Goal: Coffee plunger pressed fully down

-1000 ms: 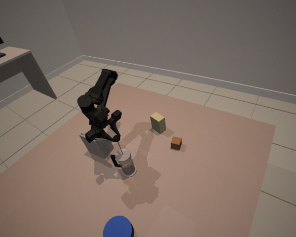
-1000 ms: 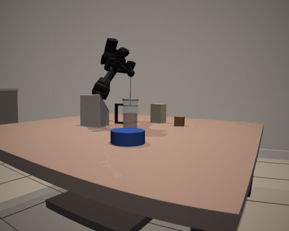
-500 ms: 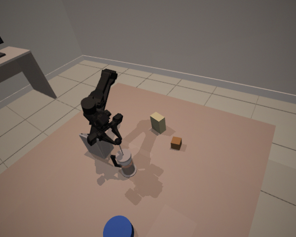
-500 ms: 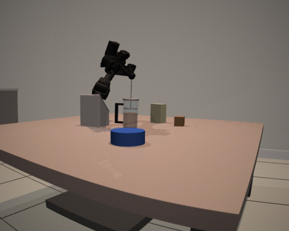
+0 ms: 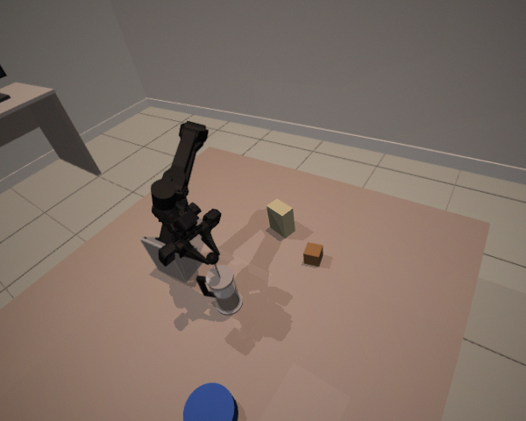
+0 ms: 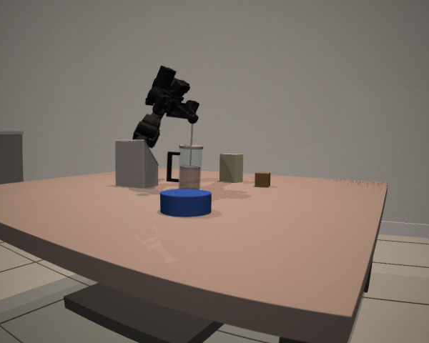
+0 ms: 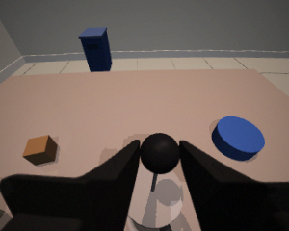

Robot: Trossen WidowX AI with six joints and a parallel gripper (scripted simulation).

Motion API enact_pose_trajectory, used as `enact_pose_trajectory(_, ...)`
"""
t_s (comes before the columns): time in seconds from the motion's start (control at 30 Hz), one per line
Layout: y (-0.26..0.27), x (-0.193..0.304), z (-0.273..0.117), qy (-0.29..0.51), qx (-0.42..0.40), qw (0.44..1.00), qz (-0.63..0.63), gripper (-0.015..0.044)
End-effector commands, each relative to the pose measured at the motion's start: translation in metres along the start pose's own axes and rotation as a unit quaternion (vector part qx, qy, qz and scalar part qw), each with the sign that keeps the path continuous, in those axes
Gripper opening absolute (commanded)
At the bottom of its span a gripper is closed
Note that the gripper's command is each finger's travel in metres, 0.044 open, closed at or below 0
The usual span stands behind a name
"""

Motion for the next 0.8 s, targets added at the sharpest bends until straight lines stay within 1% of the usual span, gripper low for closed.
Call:
enact_pose_trajectory(0.0, 0.003, 0.02, 0.008, 0.022, -0.001, 1.0, 0.017, 0.0129)
enact_pose_trajectory(0.57, 0.009, 0.041, 0.027, 0.019, -0.003, 1.0, 0.018, 0.0129)
enact_pose_trajectory(0.77, 0.009, 0.041, 0.034, 0.017, -0.003, 1.0, 0.018, 0.0129)
Point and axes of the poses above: the point midway between the two fingers, 35 mm back from their tips, its own z axis out along the fingers, its own y axis across the jaws, x = y × z, the point moved 7 cm from there along -z, back along the fingers, and after that the axes turned 11 degrees about -z, right-handed, at the moved point
